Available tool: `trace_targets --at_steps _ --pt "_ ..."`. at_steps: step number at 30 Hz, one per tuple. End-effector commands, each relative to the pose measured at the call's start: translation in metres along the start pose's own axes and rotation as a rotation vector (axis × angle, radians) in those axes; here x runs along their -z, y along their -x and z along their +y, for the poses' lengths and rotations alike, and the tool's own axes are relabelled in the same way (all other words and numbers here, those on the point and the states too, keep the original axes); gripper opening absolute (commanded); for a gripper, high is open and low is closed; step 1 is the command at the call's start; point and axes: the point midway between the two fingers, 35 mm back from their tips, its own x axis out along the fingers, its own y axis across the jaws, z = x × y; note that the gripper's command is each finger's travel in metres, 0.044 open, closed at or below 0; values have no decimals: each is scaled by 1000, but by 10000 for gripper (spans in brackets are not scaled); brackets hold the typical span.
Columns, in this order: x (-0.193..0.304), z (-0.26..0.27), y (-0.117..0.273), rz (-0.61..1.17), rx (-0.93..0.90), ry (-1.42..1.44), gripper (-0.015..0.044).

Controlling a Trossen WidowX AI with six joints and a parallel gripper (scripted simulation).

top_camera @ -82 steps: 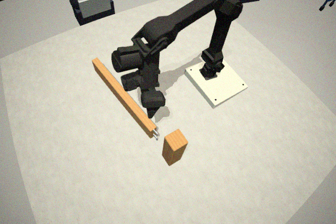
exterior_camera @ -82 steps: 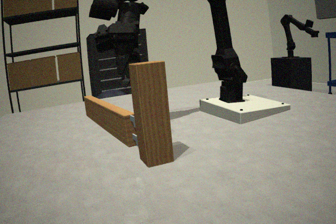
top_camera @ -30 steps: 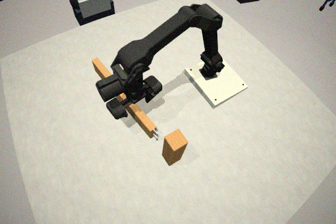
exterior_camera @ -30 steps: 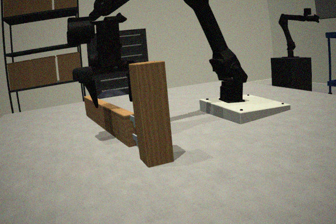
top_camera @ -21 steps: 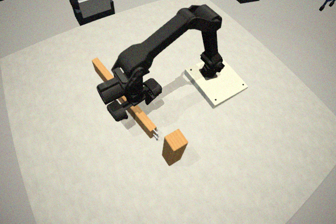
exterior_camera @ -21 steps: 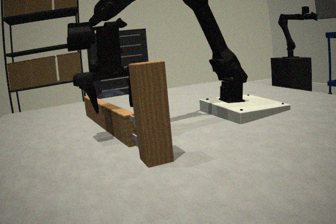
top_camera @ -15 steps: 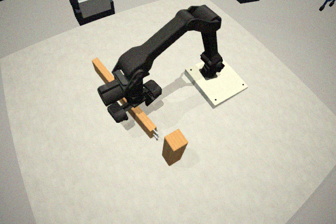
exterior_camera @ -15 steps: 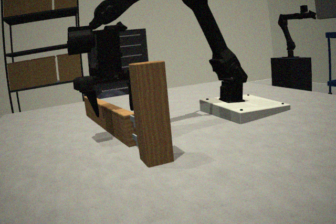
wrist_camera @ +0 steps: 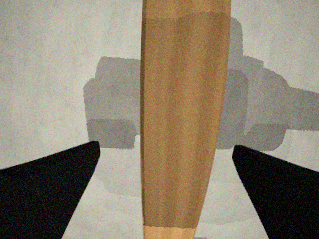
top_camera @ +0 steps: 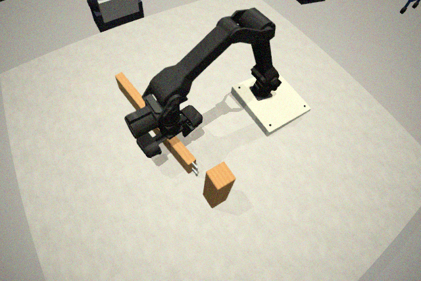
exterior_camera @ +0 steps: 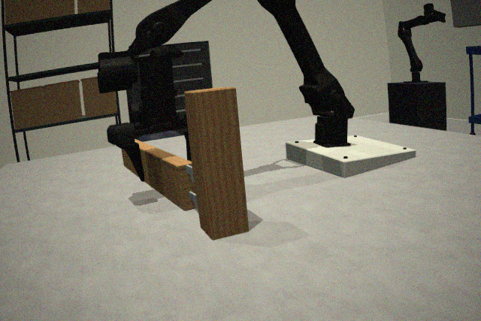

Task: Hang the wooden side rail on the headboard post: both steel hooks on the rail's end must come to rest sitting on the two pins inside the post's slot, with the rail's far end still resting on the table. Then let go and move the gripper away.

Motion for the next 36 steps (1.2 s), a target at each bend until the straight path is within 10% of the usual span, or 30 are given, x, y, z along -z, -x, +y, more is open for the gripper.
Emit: trace_targets --at_steps 1,8,28,36 --pt "0 -2 -10 -2 10 -7 440" --pt "0 -2 -14 -1 10 -8 440" --pt "0 -2 -14 -1 10 -8 0" --pt "0 -3 -14 -1 10 -14 0"
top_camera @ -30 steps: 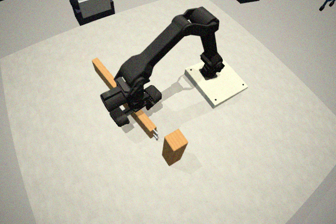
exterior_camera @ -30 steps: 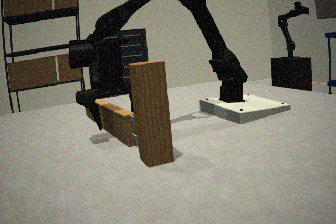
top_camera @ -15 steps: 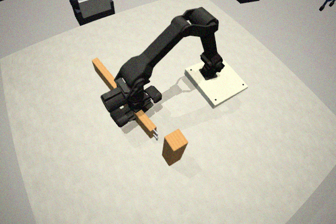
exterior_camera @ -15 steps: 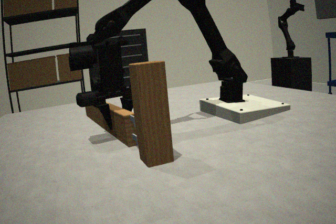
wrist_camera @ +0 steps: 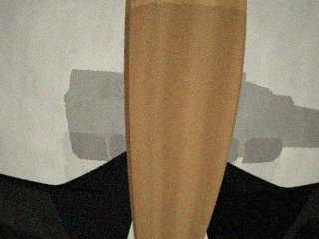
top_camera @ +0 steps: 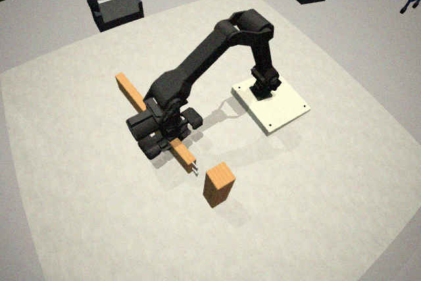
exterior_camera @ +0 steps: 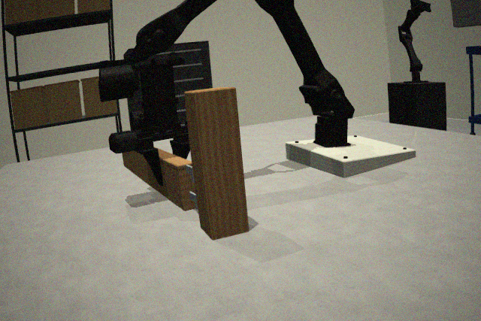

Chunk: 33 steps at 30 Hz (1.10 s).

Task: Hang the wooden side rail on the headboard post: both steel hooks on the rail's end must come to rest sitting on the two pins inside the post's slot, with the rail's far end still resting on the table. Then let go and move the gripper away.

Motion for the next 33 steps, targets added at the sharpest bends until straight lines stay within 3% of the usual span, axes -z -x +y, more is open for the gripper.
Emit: trace_targets --at_steps 1,33 --pt "0 -1 0 -2 1 -19 0" --pt "2 -18 0 -2 2 -154 0"
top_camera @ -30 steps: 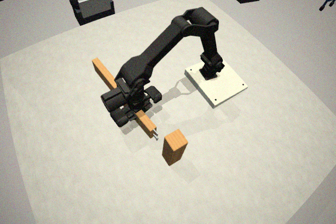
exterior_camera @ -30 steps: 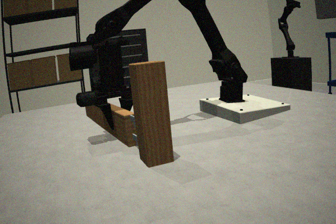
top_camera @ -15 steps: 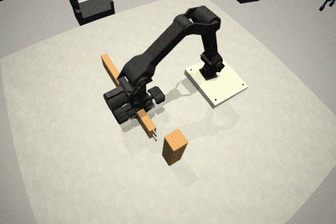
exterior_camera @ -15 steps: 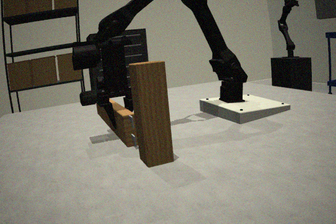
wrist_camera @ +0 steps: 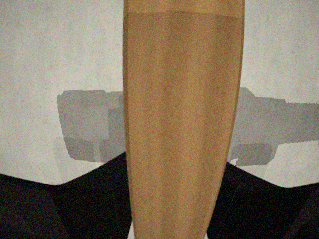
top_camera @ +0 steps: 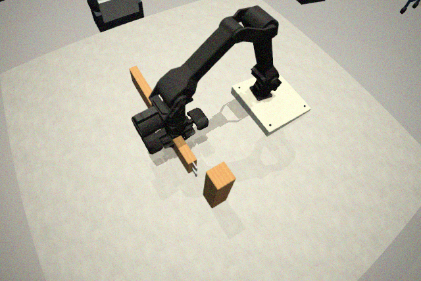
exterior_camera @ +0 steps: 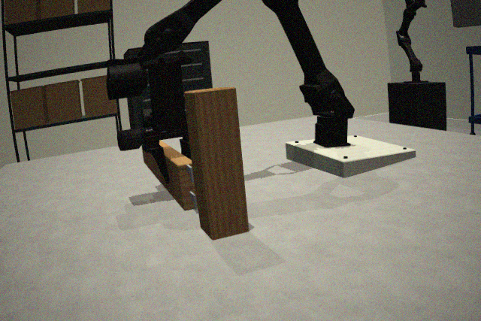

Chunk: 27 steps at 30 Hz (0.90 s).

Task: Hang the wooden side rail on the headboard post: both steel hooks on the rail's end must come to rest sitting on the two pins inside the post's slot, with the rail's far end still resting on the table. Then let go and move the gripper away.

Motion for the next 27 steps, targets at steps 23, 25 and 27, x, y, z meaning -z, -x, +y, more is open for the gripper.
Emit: trace_targets --at_steps 23,25,27 --pt "0 -14 0 0 8 -13 0" --pt "0 -15 0 0 8 -13 0" --pt "0 -16 0 0 8 -13 0"
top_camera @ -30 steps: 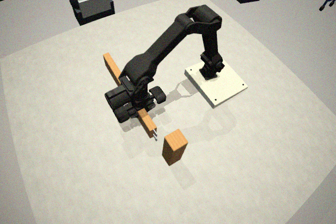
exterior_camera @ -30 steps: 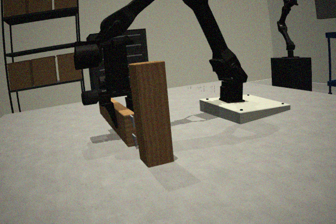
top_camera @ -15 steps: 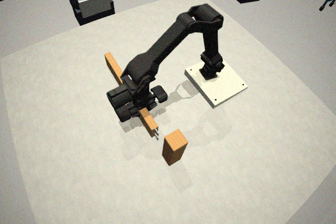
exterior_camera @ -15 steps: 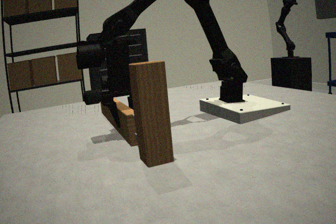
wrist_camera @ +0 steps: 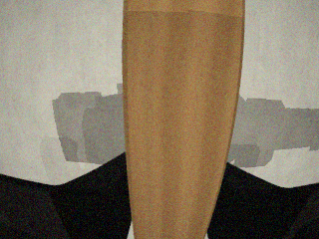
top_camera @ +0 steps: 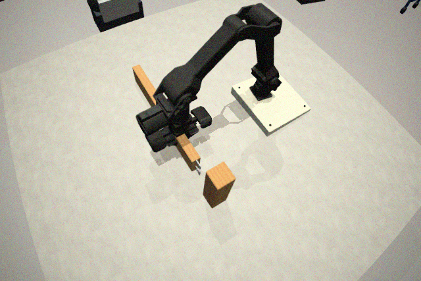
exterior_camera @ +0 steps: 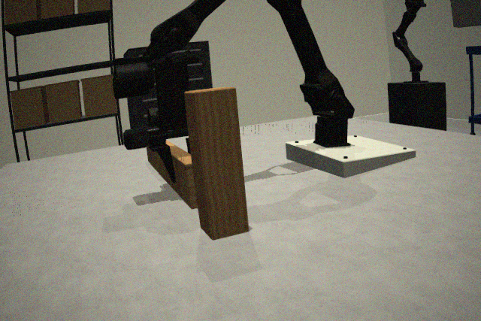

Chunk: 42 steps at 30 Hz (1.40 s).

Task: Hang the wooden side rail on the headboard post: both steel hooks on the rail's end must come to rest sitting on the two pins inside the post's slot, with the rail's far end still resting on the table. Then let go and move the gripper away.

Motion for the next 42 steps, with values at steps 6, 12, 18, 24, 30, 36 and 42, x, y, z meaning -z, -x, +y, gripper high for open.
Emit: trace_targets --at_steps 6,12,18,24,30,36,42 --pt "0 -1 0 0 0 0 0" --pt "0 -1 0 0 2 -3 0" --pt "0 -1 1 0 7 -12 0" --pt "0 -1 2 0 7 -12 0" --pt "0 -1 3 0 7 -12 0" --pt "0 -1 4 0 7 -12 0" --pt "0 -1 5 0 7 -12 0"
